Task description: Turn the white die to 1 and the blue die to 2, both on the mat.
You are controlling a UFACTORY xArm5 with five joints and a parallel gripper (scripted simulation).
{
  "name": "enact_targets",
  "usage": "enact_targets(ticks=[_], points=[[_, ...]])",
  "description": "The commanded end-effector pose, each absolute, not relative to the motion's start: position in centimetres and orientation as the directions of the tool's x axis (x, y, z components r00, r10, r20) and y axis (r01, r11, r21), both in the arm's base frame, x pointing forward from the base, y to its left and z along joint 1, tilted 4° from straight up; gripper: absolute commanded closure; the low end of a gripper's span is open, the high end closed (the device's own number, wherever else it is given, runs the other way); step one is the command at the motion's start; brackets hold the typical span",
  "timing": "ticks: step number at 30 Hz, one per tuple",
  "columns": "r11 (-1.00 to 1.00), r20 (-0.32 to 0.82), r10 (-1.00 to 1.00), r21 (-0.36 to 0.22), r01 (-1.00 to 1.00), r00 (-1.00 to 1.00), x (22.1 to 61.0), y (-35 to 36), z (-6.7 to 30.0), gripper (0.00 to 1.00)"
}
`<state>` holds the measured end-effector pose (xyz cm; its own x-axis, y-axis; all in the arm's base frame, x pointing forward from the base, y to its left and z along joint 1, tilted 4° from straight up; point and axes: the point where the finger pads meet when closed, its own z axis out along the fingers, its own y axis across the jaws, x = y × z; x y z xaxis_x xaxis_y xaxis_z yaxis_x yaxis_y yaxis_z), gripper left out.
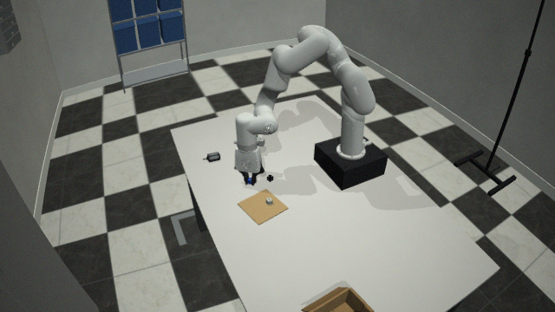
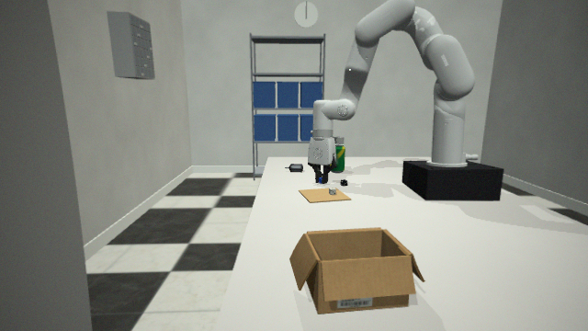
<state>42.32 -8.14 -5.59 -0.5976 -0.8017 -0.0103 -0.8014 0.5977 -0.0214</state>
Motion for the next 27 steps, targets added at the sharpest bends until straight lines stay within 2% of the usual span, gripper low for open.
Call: enact_targets(ticks=[1, 12, 27], points=[[0.598, -0.012, -0.802, -0.025, -0.801, -0.597, 42.4, -8.0, -3.5, 0.85], [0.598, -0.012, -0.802, -0.024, -0.801, -0.597, 42.3, -7.5, 3.5, 0.85], [0.61, -0.012, -0.792, -0.024, -0.792, -0.61, 42.4, -7.5, 3.9, 0.85]])
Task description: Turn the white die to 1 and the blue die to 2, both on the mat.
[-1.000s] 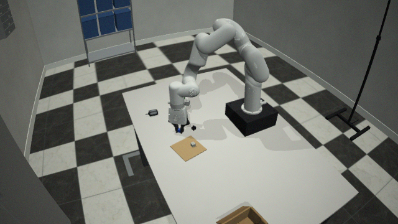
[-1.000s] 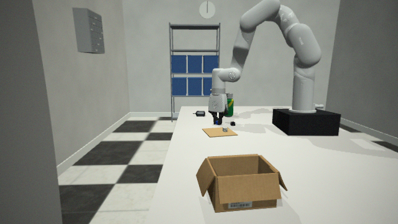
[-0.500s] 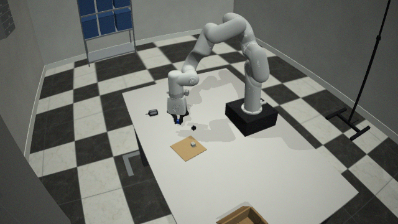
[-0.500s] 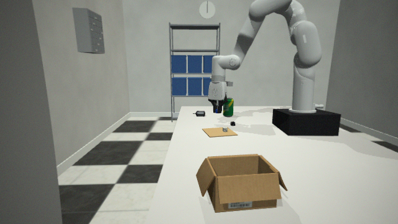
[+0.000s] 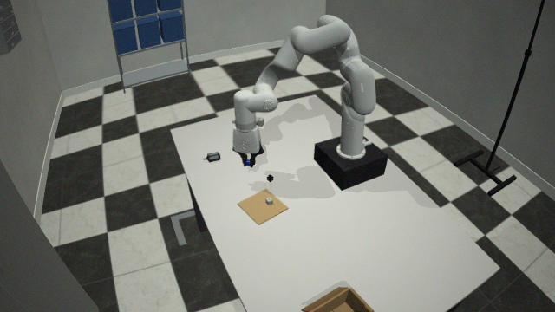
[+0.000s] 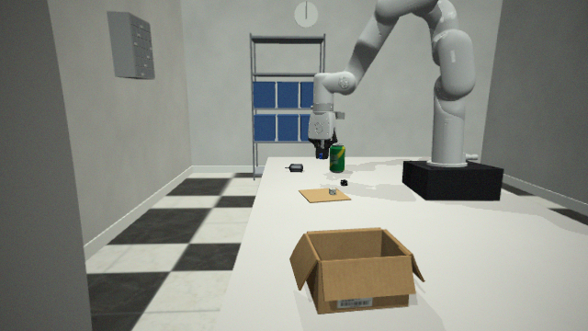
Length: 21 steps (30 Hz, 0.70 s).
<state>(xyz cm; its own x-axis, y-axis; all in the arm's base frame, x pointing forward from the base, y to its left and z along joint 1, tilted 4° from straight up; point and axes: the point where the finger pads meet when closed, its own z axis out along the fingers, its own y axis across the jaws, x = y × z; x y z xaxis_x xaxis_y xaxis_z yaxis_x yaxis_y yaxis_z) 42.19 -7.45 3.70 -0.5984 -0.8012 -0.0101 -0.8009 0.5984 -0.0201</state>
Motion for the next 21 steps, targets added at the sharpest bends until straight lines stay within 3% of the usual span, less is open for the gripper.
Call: enact_targets(ticks=[1, 21], points=[[0.626, -0.013, -0.78, -0.024, -0.78, -0.625, 42.37, -7.49, 3.86, 0.85], [0.915, -0.023, -0.403, -0.015, -0.403, -0.915, 42.67, -7.78, 3.46, 0.85]])
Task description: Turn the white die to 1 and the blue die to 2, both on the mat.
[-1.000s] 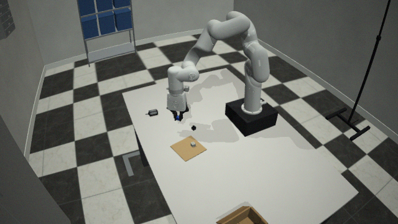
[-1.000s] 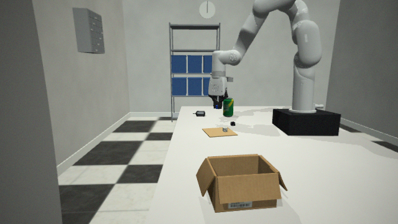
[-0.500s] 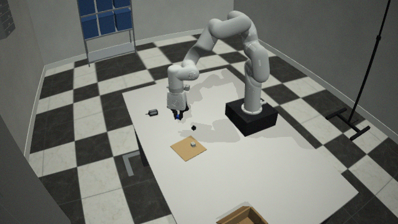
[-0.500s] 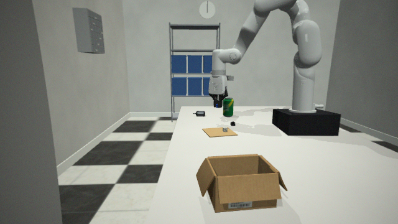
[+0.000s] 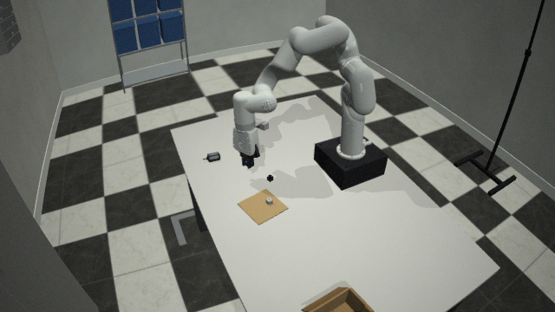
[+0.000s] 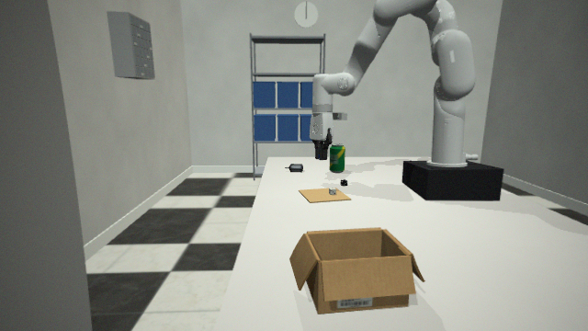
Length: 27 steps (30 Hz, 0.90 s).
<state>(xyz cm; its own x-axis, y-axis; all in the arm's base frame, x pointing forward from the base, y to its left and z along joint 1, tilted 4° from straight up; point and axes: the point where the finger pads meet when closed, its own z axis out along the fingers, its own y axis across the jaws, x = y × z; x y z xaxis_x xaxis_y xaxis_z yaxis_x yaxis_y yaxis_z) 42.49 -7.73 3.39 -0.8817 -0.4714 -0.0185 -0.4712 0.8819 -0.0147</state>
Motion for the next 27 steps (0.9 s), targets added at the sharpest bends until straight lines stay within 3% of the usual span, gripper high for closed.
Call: enact_targets(ticks=[1, 20, 27], points=[[0.946, -0.024, -0.325, -0.013, -0.325, -0.945, 42.72, -7.83, 3.39, 0.85], [0.989, -0.028, 0.148, -0.001, 0.148, -0.989, 43.01, -8.12, 2.97, 0.85], [0.983, -0.031, 0.183, 0.0, 0.183, -0.983, 43.03, -8.15, 2.93, 0.85]])
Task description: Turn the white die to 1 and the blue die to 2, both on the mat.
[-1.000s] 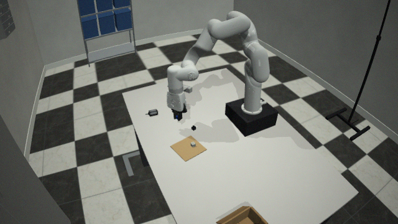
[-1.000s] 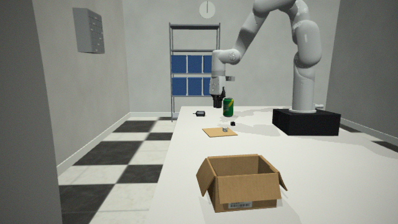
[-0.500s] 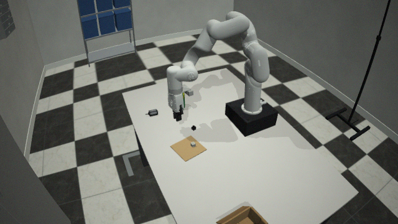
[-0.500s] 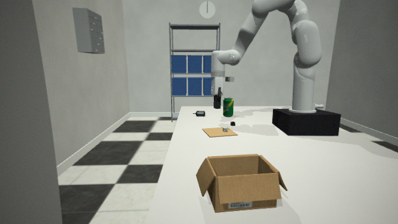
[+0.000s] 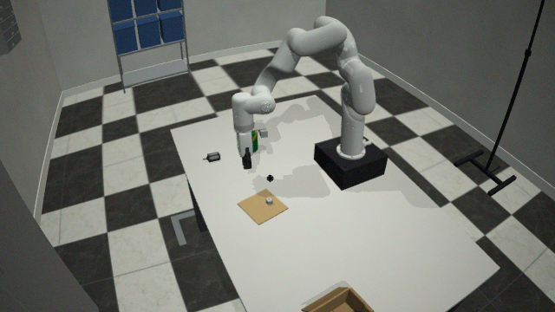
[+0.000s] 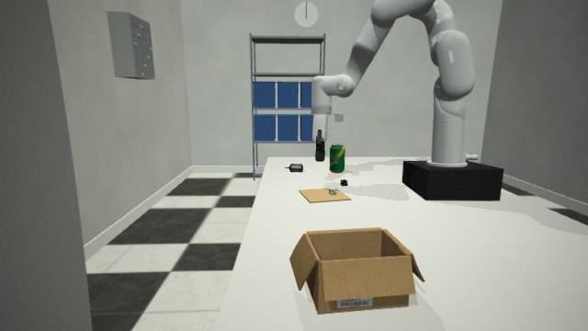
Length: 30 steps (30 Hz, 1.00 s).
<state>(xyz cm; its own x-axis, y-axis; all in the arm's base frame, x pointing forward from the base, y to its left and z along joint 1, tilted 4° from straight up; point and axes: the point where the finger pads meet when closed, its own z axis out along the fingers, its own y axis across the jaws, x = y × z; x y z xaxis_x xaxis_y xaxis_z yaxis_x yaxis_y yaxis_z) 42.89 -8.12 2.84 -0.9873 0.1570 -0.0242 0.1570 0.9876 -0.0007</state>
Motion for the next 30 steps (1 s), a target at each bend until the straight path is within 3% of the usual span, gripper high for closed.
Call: enact_targets(ticks=[1, 7, 14, 30], points=[[0.983, -0.036, 0.183, 0.0, 0.183, -0.983, 43.03, -8.15, 2.92, 0.85], [0.984, -0.087, 0.18, 0.0, 0.181, -0.98, 43.01, -8.14, 2.86, 0.85], [0.985, -0.294, 0.163, -0.004, 0.172, -0.942, 42.72, -8.08, 2.88, 0.85], [0.987, -0.588, 0.117, -0.02, 0.159, -0.8, 42.38, -8.0, 2.81, 0.85]])
